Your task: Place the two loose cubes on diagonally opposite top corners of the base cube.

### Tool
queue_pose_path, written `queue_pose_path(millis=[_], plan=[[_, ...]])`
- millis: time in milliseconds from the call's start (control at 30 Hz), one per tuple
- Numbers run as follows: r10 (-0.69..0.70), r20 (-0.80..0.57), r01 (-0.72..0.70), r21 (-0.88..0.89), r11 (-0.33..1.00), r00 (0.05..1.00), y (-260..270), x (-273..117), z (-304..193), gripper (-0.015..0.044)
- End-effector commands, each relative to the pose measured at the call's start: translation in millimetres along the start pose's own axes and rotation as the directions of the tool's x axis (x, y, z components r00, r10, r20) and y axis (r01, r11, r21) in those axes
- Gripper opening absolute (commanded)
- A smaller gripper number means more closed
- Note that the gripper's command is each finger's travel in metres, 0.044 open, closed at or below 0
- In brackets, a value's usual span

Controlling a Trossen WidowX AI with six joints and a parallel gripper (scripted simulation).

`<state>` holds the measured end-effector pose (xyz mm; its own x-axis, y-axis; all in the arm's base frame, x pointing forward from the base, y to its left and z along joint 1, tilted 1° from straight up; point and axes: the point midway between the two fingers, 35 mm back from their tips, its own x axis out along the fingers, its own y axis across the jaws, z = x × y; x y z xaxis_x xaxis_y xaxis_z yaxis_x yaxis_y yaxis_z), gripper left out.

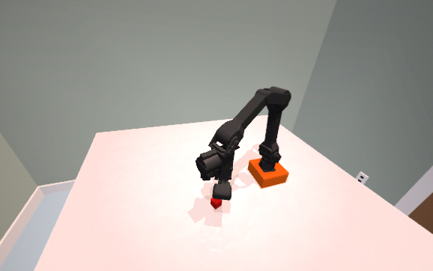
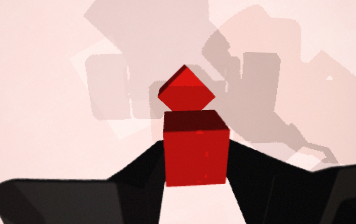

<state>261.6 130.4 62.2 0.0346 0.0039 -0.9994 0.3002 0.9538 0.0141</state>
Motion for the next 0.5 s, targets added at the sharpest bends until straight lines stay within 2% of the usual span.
queue_pose_path(millis=[0,467], plan=[[0.0,0.002,0.0,0.005,1.0,1.0,0,0,0,0.0105],[0.0,0.001,0.0,0.014,1.0,1.0,0,26,0,0.0105]])
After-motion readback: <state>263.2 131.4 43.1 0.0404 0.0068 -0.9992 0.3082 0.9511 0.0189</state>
